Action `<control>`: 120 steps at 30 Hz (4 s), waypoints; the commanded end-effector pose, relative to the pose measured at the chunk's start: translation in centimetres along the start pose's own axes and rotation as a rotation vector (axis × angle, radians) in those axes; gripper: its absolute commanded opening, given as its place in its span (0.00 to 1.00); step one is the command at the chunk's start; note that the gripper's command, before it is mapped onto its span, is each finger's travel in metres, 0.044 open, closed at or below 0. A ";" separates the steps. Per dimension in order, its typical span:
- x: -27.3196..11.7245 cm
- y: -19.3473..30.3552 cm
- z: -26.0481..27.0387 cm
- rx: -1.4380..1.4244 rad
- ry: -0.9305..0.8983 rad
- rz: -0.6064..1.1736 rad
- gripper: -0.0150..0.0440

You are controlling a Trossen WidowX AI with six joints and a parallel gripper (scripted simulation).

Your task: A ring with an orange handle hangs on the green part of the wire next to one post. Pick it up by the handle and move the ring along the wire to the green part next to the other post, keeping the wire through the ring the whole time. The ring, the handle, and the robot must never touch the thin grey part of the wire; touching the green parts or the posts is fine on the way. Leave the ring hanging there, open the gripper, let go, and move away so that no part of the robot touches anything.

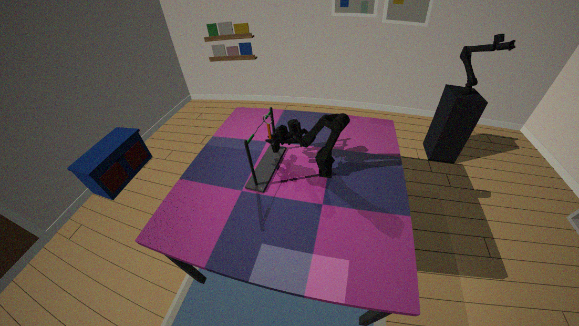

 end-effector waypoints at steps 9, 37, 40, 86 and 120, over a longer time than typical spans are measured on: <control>0.4 -0.3 -0.1 -0.001 0.006 -0.011 0.53; 0.3 -0.1 0.0 -0.001 0.001 -0.005 0.01; 0.3 -0.1 0.0 -0.001 0.001 -0.005 0.00; 0.0 -1.9 0.4 -0.007 0.003 -0.004 0.00; 0.1 -2.3 3.8 -0.005 -0.002 0.002 0.00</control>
Point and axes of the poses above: the point midway between the two fingers, 35 mm back from their tips, its own x axis out along the fingers, its own z axis across the jaws, y = z × x, the point moved 9 cm from there along -x, back along the fingers, and after that the axes turned 4 degrees about -x, right-handed, at the moved point
